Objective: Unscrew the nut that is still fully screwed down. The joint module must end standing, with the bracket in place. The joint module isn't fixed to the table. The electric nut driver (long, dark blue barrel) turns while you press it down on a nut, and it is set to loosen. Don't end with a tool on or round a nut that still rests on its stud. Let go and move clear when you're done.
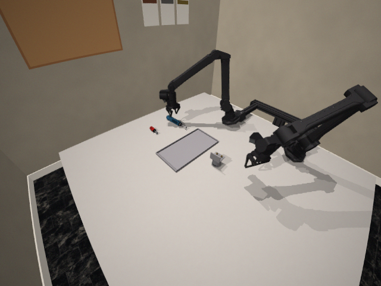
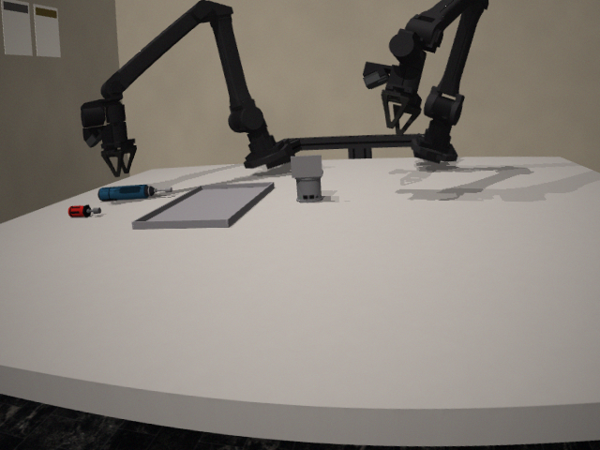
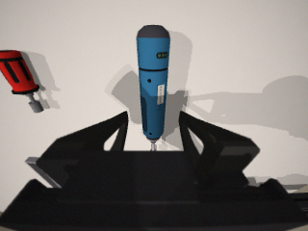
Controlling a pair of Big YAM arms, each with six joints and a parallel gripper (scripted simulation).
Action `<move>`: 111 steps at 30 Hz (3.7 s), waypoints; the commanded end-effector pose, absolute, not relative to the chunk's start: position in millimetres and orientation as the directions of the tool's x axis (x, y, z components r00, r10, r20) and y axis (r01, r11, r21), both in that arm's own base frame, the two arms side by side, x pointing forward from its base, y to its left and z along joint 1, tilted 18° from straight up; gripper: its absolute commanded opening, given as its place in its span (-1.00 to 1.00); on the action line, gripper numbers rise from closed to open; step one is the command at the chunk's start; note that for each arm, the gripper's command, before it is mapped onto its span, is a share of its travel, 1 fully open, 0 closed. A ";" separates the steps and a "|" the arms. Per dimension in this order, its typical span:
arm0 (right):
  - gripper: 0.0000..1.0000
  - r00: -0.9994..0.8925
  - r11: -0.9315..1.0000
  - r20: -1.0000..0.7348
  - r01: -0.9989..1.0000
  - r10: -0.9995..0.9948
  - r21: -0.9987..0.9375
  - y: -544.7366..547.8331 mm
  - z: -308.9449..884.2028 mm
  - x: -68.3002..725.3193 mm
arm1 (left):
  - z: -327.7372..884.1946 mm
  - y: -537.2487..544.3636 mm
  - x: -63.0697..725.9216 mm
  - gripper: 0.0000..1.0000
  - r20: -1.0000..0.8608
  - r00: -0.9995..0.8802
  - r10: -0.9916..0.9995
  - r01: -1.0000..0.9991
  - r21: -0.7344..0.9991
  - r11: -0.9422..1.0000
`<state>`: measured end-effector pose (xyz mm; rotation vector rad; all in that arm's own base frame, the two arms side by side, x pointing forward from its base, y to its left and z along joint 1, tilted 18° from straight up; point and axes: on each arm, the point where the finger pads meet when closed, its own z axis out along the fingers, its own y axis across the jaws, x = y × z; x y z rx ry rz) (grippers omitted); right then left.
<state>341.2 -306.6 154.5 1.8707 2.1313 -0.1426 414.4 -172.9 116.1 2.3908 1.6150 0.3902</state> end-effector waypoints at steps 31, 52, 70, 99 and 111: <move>0.30 -0.100 0.169 -0.345 0.970 0.933 0.176 -319.0 185.6 360.3 | 85.3 -250.4 427.5 0.72 -0.312 0.147 0.939 0.863 0.503 0.033; 0.30 -0.100 0.169 -0.345 0.970 0.933 0.176 -319.0 185.6 360.3 | 83.8 -290.7 421.2 0.72 -0.574 0.087 0.814 0.846 0.474 0.244; 0.30 -0.100 0.169 -0.345 0.970 0.933 0.176 -319.0 185.6 360.3 | 90.2 -312.8 410.1 0.72 -0.749 0.051 0.661 0.844 0.386 0.372; 0.30 -0.100 0.169 -0.345 0.970 0.933 0.176 -319.0 185.6 360.3 | 80.1 -323.4 394.0 0.72 -0.877 0.031 0.479 0.861 0.267 0.433; 0.30 -0.100 0.169 -0.345 0.970 0.933 0.176 -319.0 185.6 360.3 | 63.3 -318.5 396.4 0.72 -0.874 0.041 0.484 0.860 0.278 0.427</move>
